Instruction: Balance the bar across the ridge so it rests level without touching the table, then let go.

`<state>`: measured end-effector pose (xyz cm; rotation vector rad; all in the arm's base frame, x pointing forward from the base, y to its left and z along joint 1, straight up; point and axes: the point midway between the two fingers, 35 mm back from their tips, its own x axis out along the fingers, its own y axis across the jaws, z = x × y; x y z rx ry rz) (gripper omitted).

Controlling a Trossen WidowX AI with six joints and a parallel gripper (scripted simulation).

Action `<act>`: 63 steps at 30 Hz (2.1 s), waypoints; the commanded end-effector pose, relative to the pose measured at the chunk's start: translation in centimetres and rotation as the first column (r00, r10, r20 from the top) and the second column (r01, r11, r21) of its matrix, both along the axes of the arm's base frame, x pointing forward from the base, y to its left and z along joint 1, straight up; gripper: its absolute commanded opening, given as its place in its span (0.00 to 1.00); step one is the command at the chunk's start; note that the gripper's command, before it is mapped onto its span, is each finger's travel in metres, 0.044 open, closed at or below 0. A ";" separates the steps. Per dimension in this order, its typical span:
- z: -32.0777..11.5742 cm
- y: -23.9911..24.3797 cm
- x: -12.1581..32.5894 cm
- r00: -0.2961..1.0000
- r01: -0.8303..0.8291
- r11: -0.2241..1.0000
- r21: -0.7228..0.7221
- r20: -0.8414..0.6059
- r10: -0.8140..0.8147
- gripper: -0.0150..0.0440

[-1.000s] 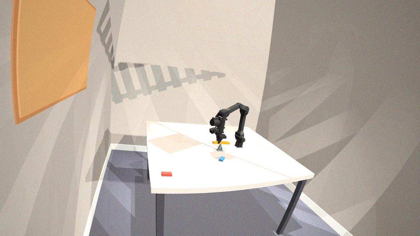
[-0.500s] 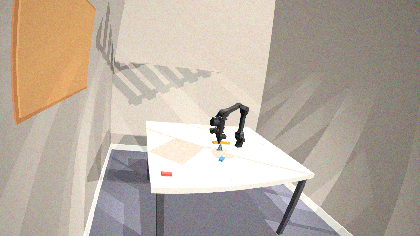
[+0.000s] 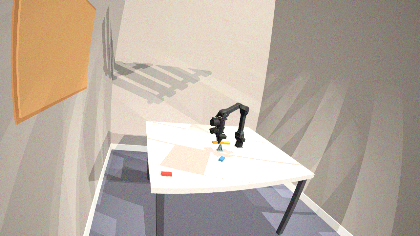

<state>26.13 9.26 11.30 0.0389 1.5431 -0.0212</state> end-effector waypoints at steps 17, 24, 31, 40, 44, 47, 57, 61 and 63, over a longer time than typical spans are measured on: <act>0.0 0.0 0.0 1.000 0.000 1.000 0.000 0.000 0.000 0.25; 0.0 0.0 0.0 1.000 0.000 1.000 0.000 0.000 0.000 0.25; 0.0 0.0 0.0 1.000 0.000 1.000 0.000 0.000 0.000 0.25; 0.0 0.0 0.0 1.000 0.000 1.000 0.000 0.000 0.000 0.54; 0.0 0.0 0.0 1.000 0.000 1.000 0.000 0.000 0.000 0.54; 0.0 0.0 0.0 1.000 0.000 1.000 0.000 0.000 0.000 0.54; 0.0 0.0 0.0 1.000 0.000 1.000 0.000 0.000 0.000 0.54; 0.0 0.0 0.0 1.000 0.000 1.000 0.000 0.000 0.000 0.54; 0.0 0.0 0.0 1.000 0.000 1.000 0.000 0.000 0.000 0.54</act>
